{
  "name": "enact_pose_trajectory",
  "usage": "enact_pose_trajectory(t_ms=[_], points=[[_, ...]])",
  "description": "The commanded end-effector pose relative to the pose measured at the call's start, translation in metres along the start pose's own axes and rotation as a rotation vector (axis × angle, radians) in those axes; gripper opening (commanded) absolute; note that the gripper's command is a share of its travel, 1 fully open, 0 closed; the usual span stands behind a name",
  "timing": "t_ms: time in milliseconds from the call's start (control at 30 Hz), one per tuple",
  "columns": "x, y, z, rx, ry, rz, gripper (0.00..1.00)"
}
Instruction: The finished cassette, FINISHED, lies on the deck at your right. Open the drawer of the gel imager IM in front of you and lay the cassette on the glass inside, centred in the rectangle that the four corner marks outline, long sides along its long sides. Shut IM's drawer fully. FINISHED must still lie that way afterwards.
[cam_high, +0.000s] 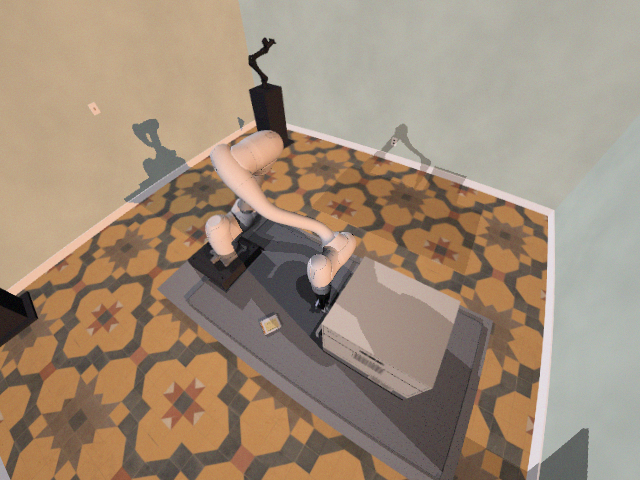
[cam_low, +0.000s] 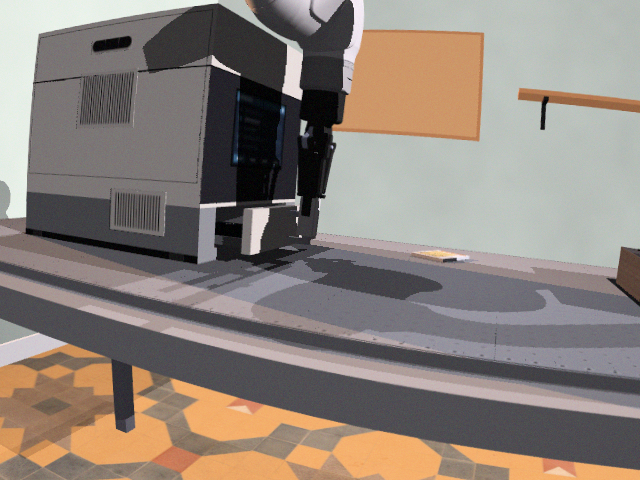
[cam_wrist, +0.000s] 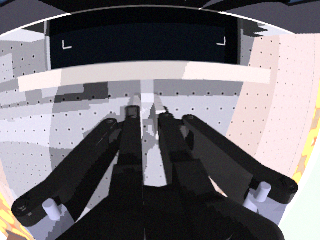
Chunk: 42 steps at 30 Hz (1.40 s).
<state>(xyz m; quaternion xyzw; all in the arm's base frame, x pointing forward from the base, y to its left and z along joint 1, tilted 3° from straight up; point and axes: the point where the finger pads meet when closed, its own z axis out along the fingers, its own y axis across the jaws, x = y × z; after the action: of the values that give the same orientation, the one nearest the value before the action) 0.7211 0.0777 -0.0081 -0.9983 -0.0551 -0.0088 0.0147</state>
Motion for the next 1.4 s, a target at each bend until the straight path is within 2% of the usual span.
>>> enact_pose_trajectory(t_ms=[0, 1333, 1367], points=[[-0.004, 0.000, 0.000, 0.000, -0.010, 0.000, 0.10], [-0.049, 0.000, -0.003, 0.000, -0.010, 0.000, 0.10], [-0.050, 0.000, -0.003, 0.000, -0.031, 0.000, 0.10]])
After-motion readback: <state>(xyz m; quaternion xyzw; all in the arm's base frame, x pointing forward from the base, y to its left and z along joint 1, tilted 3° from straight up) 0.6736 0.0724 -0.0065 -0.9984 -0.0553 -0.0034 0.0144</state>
